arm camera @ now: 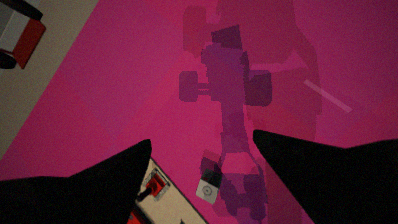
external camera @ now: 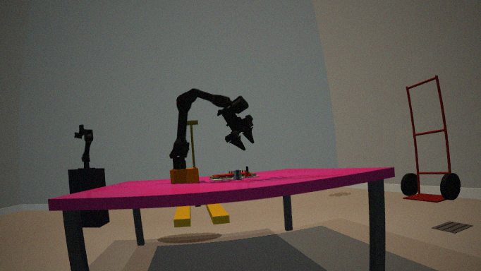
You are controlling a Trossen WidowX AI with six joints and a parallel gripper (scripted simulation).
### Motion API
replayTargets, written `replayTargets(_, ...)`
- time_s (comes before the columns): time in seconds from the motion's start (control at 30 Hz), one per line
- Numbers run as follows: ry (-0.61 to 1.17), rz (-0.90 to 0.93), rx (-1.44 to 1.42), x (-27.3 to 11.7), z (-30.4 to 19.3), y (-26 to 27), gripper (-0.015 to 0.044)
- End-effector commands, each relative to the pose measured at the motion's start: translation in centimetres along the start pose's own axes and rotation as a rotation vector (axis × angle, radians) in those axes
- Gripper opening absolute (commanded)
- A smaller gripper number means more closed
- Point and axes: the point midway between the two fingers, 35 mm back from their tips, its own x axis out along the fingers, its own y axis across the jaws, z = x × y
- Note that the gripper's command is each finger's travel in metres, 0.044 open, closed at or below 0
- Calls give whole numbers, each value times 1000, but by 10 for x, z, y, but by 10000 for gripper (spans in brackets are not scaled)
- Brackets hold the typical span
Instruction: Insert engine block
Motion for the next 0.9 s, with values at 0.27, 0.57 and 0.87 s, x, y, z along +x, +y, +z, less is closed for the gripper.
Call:
replayTargets(0.27,198,-231,235,16,-67,18,440)
replayTargets(0.57,262,-424,345,16,-105,25,440)
replayTargets(0.87,262,-425,345,47,-116,13,440)
